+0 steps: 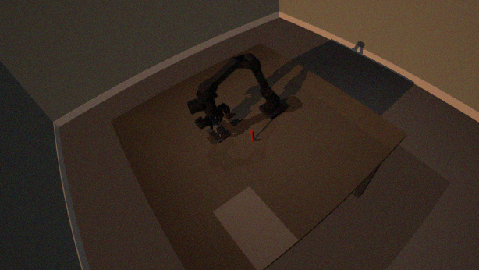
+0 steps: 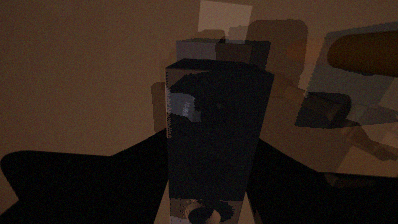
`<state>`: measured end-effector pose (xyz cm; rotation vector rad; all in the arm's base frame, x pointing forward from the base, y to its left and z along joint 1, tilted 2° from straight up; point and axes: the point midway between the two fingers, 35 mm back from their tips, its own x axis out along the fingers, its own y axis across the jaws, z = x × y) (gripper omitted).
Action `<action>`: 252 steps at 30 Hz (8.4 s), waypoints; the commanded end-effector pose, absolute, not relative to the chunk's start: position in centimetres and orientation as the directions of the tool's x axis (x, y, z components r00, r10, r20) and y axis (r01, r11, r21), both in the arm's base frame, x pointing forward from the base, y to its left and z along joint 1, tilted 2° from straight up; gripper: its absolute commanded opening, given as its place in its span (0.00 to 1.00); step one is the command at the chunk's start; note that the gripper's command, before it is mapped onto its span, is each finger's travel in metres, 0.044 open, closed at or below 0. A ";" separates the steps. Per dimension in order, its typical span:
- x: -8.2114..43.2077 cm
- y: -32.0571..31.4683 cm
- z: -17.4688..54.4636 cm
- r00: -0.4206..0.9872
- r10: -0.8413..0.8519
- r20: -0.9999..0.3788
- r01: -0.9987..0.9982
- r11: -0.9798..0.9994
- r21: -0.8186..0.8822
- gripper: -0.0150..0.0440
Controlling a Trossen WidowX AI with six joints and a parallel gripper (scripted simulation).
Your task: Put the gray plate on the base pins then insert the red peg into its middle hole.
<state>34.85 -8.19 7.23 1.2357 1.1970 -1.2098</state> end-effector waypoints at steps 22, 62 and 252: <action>34.8 -8.2 3.9 0.005 0.007 -1.000 1.000 -0.013 0.005 0.25; 35.3 -8.5 6.0 0.023 0.000 -1.000 1.000 -0.019 0.023 1.00; 32.6 -0.6 12.7 0.002 0.007 -1.000 0.923 0.384 0.005 0.25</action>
